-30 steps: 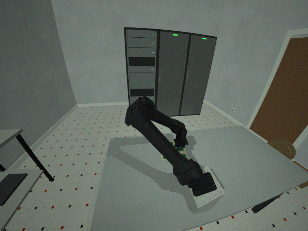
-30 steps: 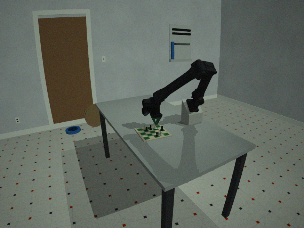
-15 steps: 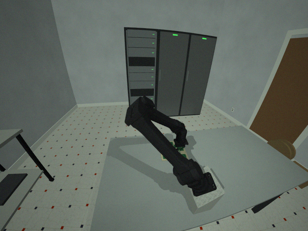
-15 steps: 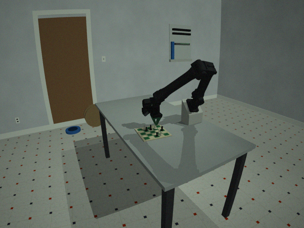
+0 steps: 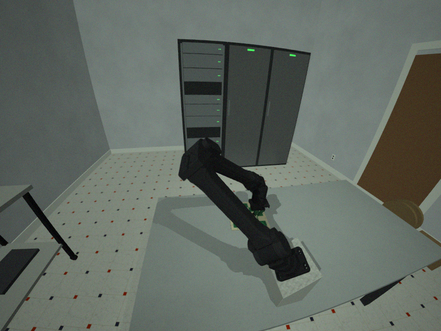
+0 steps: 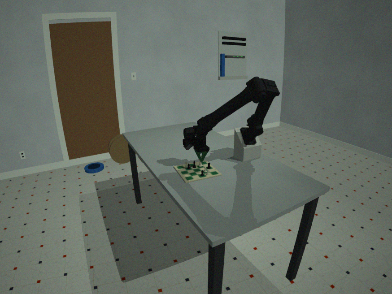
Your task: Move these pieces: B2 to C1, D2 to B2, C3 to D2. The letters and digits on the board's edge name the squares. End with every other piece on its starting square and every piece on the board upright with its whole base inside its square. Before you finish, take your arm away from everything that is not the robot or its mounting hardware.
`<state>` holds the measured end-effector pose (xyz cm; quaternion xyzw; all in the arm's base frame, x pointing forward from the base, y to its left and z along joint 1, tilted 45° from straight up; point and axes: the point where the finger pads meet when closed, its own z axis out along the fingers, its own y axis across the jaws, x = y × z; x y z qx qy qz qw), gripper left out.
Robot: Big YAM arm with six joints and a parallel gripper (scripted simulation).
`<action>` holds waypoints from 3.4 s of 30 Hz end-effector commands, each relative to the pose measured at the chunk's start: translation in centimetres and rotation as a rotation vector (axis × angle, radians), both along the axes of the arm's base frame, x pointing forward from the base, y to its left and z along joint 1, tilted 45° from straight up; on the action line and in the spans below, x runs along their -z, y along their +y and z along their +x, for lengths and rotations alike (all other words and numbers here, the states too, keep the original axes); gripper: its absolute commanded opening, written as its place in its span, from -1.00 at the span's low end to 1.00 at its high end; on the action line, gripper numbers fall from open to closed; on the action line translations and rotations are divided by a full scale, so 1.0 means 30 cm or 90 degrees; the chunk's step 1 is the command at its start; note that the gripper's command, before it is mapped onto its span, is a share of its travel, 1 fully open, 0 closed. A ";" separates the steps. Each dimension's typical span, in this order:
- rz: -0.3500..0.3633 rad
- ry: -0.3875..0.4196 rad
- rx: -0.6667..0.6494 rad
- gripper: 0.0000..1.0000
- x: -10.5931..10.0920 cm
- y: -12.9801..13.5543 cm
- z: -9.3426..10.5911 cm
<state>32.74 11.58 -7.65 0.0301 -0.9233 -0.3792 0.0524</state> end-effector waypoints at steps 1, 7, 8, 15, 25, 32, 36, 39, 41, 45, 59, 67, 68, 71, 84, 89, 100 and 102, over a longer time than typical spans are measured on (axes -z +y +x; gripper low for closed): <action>0.001 -0.035 -0.004 -1.00 -0.031 0.017 0.061; 0.001 -0.035 -0.004 -1.00 -0.031 0.017 0.061; 0.001 -0.035 -0.004 -1.00 -0.031 0.017 0.061; 0.001 -0.035 -0.005 -1.00 -0.031 0.017 0.062; 0.001 -0.034 -0.006 -1.00 -0.026 0.018 0.064; 0.001 -0.035 -0.007 -1.00 -0.026 0.019 0.067; 0.001 -0.035 -0.007 -1.00 -0.026 0.019 0.067; 0.001 -0.035 -0.007 -1.00 -0.026 0.019 0.067; 0.001 -0.035 -0.007 -1.00 -0.026 0.019 0.067; 0.001 -0.035 -0.007 -1.00 -0.026 0.019 0.067; 0.001 -0.023 -0.004 -1.00 -0.009 0.022 0.051; 0.001 -0.013 -0.004 -1.00 0.007 0.025 0.033; 0.001 -0.013 -0.004 -1.00 0.007 0.026 0.032; 0.001 -0.012 -0.004 -1.00 0.009 0.027 0.029; 0.001 -0.012 -0.004 -1.00 0.009 0.027 0.028; 0.001 -0.012 -0.004 -1.00 0.009 0.027 0.028; 0.001 -0.012 -0.004 -1.00 0.009 0.027 0.028; 0.001 -0.012 -0.004 -1.00 0.009 0.027 0.028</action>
